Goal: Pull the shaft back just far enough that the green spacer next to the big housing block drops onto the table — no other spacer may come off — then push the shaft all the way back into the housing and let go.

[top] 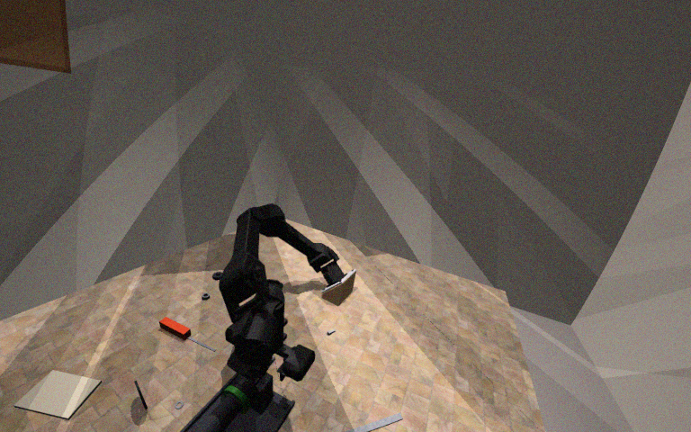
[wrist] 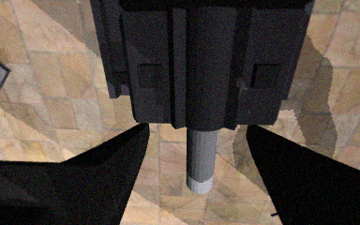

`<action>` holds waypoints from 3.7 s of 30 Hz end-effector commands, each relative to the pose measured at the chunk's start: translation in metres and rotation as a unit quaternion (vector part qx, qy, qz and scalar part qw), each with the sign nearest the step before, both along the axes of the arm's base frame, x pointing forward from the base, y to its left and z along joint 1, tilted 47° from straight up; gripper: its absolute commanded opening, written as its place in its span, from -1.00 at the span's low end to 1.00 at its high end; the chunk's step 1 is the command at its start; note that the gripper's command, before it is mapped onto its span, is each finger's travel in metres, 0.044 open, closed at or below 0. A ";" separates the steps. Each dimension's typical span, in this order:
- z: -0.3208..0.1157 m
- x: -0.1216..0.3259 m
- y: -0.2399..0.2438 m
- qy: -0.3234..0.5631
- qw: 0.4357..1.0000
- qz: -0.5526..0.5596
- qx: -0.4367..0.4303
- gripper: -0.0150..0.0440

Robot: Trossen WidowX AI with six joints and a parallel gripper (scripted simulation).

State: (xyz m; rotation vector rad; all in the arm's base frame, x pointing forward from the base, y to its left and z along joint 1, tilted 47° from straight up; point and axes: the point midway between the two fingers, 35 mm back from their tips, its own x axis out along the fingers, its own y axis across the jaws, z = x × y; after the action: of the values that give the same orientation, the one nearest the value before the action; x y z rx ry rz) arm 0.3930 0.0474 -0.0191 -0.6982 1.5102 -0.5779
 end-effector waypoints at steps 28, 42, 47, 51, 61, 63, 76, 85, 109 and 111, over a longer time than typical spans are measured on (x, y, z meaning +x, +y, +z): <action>0.000 -0.009 0.000 0.002 1.000 0.002 -0.002 -0.49; 0.001 -0.019 -0.001 0.003 1.000 0.002 -0.002 -0.49; 0.001 -0.017 -0.001 0.003 1.000 0.002 -0.002 -0.49; 0.001 -0.017 -0.001 0.003 1.000 0.002 -0.002 -0.49; 0.001 -0.018 -0.001 0.003 1.000 0.002 -0.002 -0.49; 0.001 -0.018 -0.001 0.003 1.000 0.002 -0.002 -0.49; 0.001 -0.019 -0.001 0.003 1.000 0.002 -0.002 -0.49; 0.001 -0.020 -0.001 0.003 1.000 0.002 -0.002 -0.49; 0.001 -0.023 -0.001 0.003 1.000 0.002 -0.002 -0.49; 0.001 -0.023 -0.001 0.003 1.000 0.002 -0.002 -0.49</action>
State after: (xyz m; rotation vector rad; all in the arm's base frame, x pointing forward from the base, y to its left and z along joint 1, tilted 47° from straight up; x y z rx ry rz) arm 0.3718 0.0463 -0.0176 -0.7098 1.5102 -0.5742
